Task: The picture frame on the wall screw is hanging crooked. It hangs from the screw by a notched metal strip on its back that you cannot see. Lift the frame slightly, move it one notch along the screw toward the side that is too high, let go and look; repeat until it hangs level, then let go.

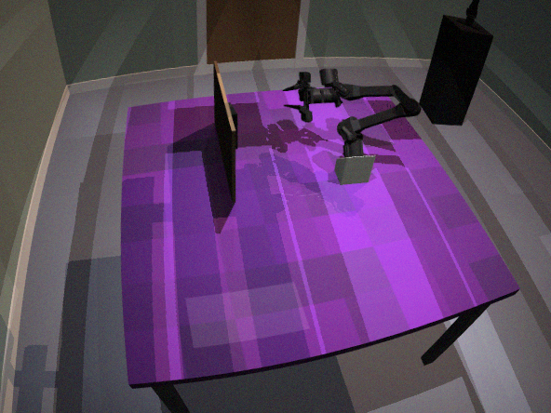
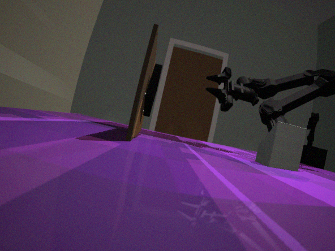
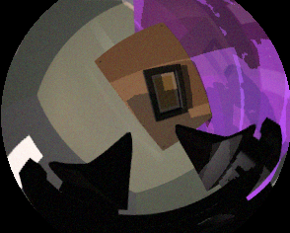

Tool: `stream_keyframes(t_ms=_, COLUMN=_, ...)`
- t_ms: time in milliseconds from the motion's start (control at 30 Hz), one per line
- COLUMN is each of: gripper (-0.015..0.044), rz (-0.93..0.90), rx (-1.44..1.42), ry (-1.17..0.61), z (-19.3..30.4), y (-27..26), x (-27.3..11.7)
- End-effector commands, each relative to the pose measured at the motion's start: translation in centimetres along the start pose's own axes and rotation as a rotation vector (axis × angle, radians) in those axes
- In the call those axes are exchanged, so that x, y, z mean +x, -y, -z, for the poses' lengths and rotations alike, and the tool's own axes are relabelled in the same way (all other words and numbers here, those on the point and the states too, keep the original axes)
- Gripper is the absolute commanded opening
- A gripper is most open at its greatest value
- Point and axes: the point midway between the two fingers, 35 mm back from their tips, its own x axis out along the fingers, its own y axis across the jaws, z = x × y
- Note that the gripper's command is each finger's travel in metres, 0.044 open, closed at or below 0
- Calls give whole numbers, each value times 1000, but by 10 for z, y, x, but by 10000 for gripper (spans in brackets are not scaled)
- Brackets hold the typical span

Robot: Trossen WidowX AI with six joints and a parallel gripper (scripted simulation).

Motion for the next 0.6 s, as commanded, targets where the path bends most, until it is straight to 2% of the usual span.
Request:
stream_keyframes(t_ms=0, gripper=260, rz=0, rx=5, ry=-2, z=0, y=0, x=0)
stream_keyframes(t_ms=300, gripper=260, rz=5, rx=-3, ry=-1, z=-2, y=2, x=4)
stream_keyframes(t_ms=567, gripper=260, rz=16, rx=-78, ry=-5, z=-14, y=23, x=52)
